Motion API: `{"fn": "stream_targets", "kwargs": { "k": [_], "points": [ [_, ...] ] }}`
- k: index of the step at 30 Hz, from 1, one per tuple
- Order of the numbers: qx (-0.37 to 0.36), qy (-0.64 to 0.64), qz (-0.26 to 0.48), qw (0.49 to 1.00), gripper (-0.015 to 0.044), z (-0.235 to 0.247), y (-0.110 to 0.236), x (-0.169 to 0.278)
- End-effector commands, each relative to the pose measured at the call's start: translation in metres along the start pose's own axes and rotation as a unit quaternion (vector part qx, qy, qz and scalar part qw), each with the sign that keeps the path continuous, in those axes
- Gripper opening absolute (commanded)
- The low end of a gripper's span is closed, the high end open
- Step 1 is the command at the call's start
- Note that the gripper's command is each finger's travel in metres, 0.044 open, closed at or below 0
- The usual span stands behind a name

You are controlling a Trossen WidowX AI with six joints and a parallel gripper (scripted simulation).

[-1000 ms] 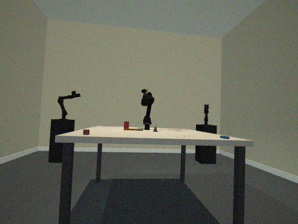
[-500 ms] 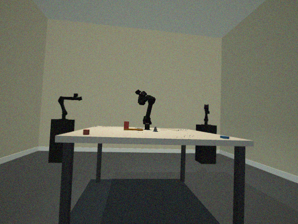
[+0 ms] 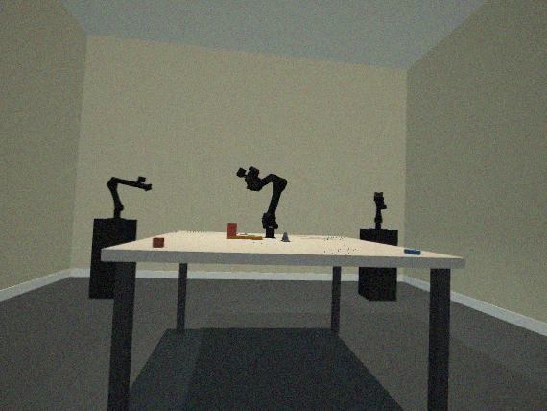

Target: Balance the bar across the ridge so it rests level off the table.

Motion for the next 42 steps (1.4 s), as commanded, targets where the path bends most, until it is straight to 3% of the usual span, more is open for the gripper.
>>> {"fn": "stream_targets", "kwargs": {
  "k": [1,22,42],
  "points": [
    [-0.02,0.046,0.049,0.998,0.0315,0.016,0.003,0.018],
    [-0.191,0.205,0.221,0.934,0.0315,0.097,0.056,0.075],
    [-0.423,0.392,0.301,0.759,0.0315,0.162,0.142,0.11]
  ]
}}
Point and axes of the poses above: the point midway between the two fingers, 35 mm back from their tips, its own y axis back along the fingers, its own z axis across the jaws, x = y × z, the point moved 7 cm from there along y, back along the fingers, and after that the axes turned 8 degrees about -y, right-handed, at the moved point
